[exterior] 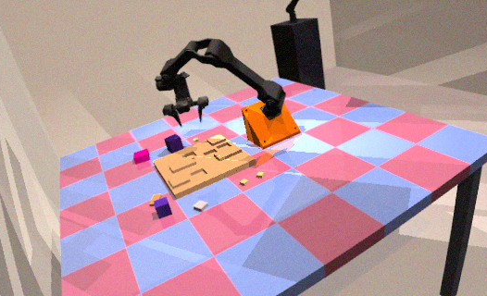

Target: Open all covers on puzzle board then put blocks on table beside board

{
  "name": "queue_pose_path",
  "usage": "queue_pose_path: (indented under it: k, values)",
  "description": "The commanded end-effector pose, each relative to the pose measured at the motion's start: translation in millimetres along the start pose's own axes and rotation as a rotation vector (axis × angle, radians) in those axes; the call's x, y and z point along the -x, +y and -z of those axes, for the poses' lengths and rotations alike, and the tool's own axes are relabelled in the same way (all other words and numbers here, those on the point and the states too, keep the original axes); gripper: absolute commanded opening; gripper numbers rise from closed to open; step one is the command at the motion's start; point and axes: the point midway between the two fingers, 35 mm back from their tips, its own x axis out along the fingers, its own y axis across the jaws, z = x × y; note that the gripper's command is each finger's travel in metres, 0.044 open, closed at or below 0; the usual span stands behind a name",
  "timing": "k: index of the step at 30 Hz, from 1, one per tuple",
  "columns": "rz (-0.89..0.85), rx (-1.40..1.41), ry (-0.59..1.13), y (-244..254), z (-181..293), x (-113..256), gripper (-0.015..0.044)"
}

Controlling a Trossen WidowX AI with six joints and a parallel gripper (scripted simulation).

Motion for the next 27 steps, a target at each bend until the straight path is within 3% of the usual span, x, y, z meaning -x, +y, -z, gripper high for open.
queue_pose_path:
  k: [1, 13, 27]
  values:
    - [0.005, -0.234, 0.009, -5, -16, 5, 0.0309]
    - [0.017, -1.239, 0.006, -15, -83, 8, 0.0000]
    - [0.015, -1.813, -0.001, -15, -127, 7, 0.0000]
